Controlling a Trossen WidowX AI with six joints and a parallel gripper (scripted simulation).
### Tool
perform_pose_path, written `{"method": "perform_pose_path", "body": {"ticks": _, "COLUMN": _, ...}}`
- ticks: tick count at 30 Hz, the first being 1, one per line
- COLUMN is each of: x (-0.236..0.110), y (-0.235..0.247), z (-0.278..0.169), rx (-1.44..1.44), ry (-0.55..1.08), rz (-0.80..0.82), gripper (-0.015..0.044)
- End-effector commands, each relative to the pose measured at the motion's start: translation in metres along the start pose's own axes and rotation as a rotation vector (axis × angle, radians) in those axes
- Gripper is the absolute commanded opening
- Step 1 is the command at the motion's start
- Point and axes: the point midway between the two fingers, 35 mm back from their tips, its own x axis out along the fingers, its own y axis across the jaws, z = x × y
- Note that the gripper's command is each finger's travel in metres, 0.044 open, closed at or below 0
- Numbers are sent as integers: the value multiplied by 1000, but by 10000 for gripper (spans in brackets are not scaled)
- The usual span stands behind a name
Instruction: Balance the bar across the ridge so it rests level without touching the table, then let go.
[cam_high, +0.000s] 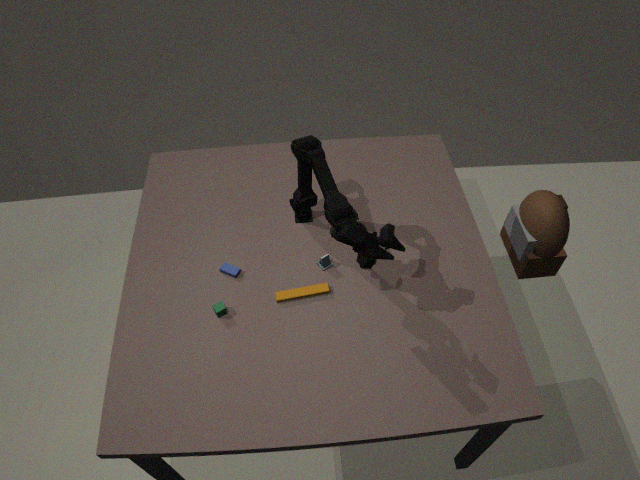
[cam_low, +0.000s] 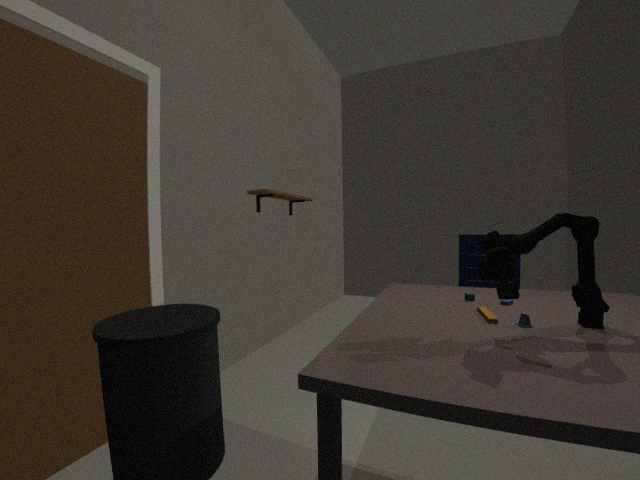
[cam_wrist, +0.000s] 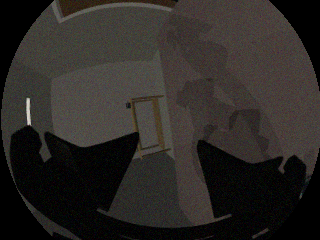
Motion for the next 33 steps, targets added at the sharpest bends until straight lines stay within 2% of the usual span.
{"method": "perform_pose_path", "body": {"ticks": 1, "x": -14, "y": -19, "z": 31, "rx": 118, "ry": -117, "rz": -90, "gripper": 315}}
{"method": "perform_pose_path", "body": {"ticks": 9, "x": -55, "y": -60, "z": 80, "rx": 335, "ry": -335, "rz": -276, "gripper": 315}}
{"method": "perform_pose_path", "body": {"ticks": 17, "x": -110, "y": -103, "z": 108, "rx": 547, "ry": -526, "rz": -476, "gripper": 315}}
{"method": "perform_pose_path", "body": {"ticks": 33, "x": -235, "y": -174, "z": 106, "rx": 922, "ry": -795, "rz": -904, "gripper": 315}}
